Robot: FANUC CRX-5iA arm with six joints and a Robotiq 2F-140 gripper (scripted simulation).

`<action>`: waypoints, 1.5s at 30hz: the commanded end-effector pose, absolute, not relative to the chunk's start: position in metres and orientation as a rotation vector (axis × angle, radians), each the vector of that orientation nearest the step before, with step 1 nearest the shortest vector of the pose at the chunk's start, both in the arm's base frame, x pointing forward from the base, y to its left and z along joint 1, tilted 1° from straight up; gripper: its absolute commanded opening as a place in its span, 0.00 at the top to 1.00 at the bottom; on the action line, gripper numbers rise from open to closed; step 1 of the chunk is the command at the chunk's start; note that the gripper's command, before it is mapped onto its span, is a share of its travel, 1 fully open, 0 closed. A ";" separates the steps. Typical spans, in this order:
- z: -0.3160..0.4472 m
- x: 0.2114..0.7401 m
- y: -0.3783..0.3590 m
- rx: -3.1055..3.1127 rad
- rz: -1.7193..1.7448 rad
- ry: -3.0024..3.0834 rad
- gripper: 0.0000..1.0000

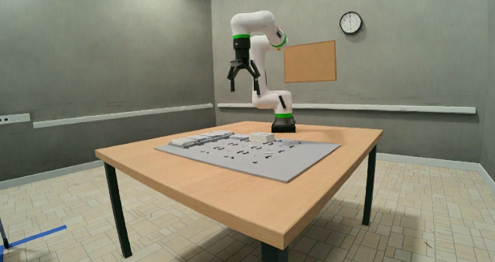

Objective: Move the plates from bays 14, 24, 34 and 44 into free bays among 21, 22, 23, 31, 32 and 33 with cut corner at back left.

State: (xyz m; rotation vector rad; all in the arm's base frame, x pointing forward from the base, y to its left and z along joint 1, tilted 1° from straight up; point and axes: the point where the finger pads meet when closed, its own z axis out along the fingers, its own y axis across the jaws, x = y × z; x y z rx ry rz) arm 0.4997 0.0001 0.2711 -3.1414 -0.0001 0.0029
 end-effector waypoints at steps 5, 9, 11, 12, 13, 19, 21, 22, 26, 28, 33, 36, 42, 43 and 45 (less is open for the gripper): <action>0.272 0.500 0.000 -3.142 0.000 0.000 0.00; 0.272 0.500 0.000 -3.142 0.000 0.000 0.00; 0.272 0.500 0.000 -3.142 0.000 0.000 0.00; 0.272 0.500 0.000 -3.142 0.000 0.000 0.00; 0.272 0.500 0.000 -3.142 0.000 0.000 0.00; 0.263 0.504 -0.003 -3.139 -0.002 0.105 0.30; 0.256 0.508 -0.005 -3.134 -0.004 0.209 0.30; 0.252 0.510 -0.007 -3.130 -0.004 0.261 0.30; 0.239 0.515 -0.011 -3.104 -0.006 0.469 0.30; 0.235 0.517 -0.013 -3.086 -0.007 0.572 0.30; 0.222 0.521 -0.017 -3.040 -0.009 0.776 0.30; 0.214 0.524 -0.020 -3.012 -0.009 0.877 0.30; 0.197 0.530 -0.026 -2.907 -0.011 1.172 0.30; 0.197 0.530 -0.026 -2.887 -0.011 1.220 0.30; 0.188 0.532 -0.030 -2.844 -0.012 1.315 0.30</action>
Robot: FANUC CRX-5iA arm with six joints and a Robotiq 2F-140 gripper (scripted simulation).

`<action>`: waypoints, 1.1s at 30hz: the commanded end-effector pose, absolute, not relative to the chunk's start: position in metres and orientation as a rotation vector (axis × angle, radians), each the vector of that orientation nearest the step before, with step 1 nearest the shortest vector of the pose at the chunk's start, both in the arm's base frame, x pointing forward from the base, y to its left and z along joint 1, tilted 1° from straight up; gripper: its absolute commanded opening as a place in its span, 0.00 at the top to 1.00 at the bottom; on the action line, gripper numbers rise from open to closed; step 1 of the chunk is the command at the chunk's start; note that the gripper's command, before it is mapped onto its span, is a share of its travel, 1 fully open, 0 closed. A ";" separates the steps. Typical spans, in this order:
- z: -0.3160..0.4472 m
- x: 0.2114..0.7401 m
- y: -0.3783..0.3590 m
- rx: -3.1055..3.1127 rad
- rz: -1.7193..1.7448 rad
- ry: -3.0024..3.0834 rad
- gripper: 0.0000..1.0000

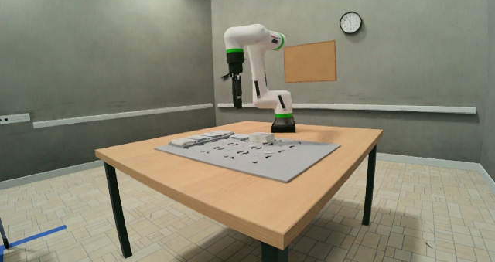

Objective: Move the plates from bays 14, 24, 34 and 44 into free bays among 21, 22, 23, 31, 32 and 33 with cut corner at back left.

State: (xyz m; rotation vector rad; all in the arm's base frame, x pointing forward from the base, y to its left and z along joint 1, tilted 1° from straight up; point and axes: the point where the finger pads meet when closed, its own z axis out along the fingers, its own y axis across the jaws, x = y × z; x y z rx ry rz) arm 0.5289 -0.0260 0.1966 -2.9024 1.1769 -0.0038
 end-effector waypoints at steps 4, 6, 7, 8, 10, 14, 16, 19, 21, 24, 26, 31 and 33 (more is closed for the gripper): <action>0.180 0.534 -0.033 -2.748 -0.012 1.501 0.30; 0.180 0.534 -0.033 -2.748 -0.012 1.501 0.30; 0.175 0.535 -0.035 -2.722 -0.012 1.546 0.30; 0.171 0.536 -0.037 -2.696 -0.013 1.591 0.30; 0.163 0.538 -0.040 -2.641 -0.013 1.680 0.30; 0.154 0.540 -0.043 -2.521 -0.013 1.851 0.30; 0.145 0.542 -0.047 -2.458 -0.013 1.933 0.30; 0.137 0.543 -0.051 -2.357 -0.012 2.053 0.30; 0.132 0.544 -0.053 -2.287 -0.012 2.130 0.30; 0.129 0.544 -0.054 -2.250 -0.012 2.167 0.30; 0.121 0.545 -0.057 -2.176 -0.012 2.240 0.30; 0.120 0.545 -0.058 -2.090 -0.011 2.319 0.30; 0.120 0.545 -0.058 -2.090 -0.011 2.319 0.30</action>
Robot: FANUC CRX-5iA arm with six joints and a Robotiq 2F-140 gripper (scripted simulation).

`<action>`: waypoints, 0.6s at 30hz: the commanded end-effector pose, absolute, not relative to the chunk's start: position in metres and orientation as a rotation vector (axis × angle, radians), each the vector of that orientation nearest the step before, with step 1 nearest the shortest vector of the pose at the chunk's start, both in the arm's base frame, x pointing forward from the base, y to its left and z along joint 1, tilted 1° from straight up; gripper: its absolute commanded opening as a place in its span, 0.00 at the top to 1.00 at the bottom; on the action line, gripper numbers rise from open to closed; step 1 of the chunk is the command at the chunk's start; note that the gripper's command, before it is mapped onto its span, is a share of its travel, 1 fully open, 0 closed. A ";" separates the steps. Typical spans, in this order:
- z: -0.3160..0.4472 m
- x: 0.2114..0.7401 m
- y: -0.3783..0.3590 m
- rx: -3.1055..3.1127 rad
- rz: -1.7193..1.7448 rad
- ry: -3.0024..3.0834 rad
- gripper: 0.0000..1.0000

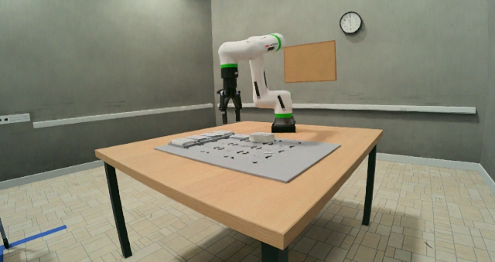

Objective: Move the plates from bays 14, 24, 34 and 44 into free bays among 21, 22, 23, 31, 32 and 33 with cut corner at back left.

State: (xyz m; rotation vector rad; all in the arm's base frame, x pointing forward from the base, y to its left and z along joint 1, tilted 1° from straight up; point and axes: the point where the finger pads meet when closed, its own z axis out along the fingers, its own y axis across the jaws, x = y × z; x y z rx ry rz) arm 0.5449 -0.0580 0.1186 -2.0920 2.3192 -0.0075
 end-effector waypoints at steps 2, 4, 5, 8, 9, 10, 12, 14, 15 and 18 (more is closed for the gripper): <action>0.120 0.545 -0.058 -2.090 -0.011 2.319 0.30; 0.120 0.545 -0.058 -2.090 -0.011 2.319 0.30; 0.120 0.545 -0.058 -2.090 -0.011 2.319 0.30; 0.120 0.545 -0.058 -2.090 -0.011 2.319 0.30; 0.120 0.545 -0.058 -2.090 -0.011 2.319 0.30; 0.120 0.545 -0.058 -2.090 -0.011 2.319 0.30; 0.120 0.542 -0.057 -2.090 -0.011 2.319 0.00; 0.119 0.534 -0.054 -2.090 -0.011 2.319 0.00; 0.119 0.530 -0.053 -2.090 -0.011 2.319 0.00; 0.119 0.519 -0.049 -2.090 -0.011 2.319 0.00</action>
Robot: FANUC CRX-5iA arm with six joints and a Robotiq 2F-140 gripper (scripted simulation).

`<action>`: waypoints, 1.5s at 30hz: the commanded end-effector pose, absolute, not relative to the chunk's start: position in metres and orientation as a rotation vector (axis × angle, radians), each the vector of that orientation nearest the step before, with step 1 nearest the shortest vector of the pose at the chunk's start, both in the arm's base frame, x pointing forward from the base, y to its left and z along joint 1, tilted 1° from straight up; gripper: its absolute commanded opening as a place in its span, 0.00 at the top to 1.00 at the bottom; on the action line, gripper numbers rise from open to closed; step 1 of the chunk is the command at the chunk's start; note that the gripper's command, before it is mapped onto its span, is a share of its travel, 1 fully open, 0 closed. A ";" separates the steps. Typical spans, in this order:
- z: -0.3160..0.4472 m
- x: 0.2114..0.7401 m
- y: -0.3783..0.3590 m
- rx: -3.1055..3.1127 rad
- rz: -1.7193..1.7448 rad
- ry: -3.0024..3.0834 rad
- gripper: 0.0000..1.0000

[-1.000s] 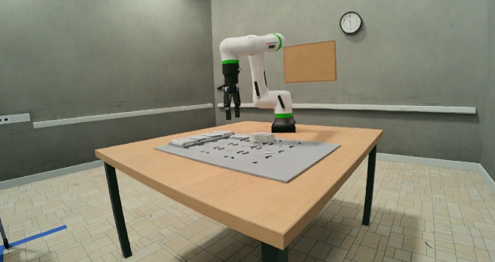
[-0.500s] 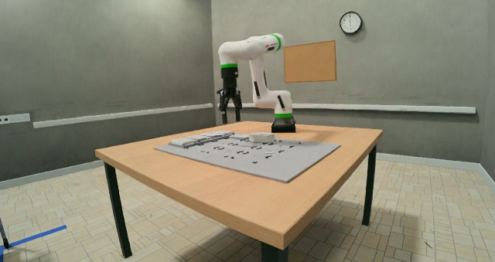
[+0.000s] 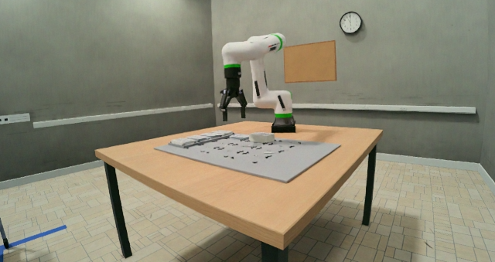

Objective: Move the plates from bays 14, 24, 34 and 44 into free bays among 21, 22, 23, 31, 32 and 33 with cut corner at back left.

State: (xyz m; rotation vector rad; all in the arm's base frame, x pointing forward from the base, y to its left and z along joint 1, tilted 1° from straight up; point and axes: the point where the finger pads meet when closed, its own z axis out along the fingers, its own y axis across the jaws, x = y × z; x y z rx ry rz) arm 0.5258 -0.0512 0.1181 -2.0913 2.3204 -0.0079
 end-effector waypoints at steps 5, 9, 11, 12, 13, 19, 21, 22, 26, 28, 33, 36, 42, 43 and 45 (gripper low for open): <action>0.119 0.504 -0.043 -2.090 -0.011 2.319 0.00; 0.118 0.493 -0.039 -2.090 -0.011 2.319 0.00; 0.118 0.485 -0.036 -2.090 -0.011 2.319 0.00; 0.118 0.481 -0.035 -2.090 -0.011 2.319 0.00; 0.118 0.478 -0.034 -2.090 -0.011 2.319 0.00; 0.117 0.455 -0.026 -2.090 -0.011 2.319 0.00; 0.117 0.448 -0.023 -2.090 -0.011 2.319 0.00; 0.117 0.448 -0.023 -2.090 -0.011 2.319 0.00; 0.117 0.436 -0.019 -2.090 -0.011 2.319 0.00; 0.116 0.429 -0.016 -2.090 -0.011 2.319 0.00; 0.116 0.410 -0.009 -2.090 -0.011 2.319 0.00; 0.115 0.399 -0.005 -2.090 -0.011 2.319 0.00; 0.115 0.385 0.000 -2.090 -0.011 2.319 0.00; 0.115 0.385 0.000 -2.090 -0.011 2.319 0.00; 0.115 0.385 0.000 -2.090 -0.011 2.319 0.00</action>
